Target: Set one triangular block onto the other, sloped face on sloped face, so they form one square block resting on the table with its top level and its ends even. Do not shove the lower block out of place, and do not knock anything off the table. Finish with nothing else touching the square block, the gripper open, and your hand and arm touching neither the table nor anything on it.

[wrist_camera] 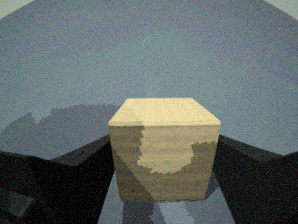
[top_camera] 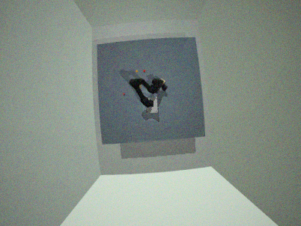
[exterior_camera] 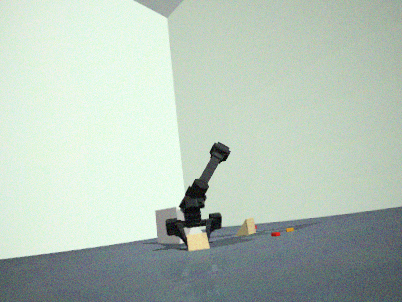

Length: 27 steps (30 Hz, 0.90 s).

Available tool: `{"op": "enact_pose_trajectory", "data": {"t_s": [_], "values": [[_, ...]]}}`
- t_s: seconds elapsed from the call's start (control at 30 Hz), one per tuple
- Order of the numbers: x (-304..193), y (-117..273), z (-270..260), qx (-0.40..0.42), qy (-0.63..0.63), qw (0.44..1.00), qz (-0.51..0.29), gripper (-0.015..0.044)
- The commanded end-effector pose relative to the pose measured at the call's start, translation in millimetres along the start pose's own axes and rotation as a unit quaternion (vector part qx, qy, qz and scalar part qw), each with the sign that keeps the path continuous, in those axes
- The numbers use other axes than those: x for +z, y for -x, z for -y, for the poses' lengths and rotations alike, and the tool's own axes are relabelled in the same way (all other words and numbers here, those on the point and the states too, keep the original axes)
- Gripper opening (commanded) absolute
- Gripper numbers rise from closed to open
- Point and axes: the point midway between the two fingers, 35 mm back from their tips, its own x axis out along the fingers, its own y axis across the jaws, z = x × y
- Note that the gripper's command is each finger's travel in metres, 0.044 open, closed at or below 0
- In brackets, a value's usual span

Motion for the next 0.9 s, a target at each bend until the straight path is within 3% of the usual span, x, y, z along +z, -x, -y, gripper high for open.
{"op": "enact_pose_trajectory", "data": {"t_s": [0.0,0.13,0.87], "values": [[3.9,1.7,0.1,0.000,0.001,1.000,-0.001,0.0098],[17.6,9.1,0.7,-0.002,0.002,1.000,-0.001,0.0000],[72.3,71.2,0.0,-0.001,0.002,1.000,0.002,0.0000]]}}
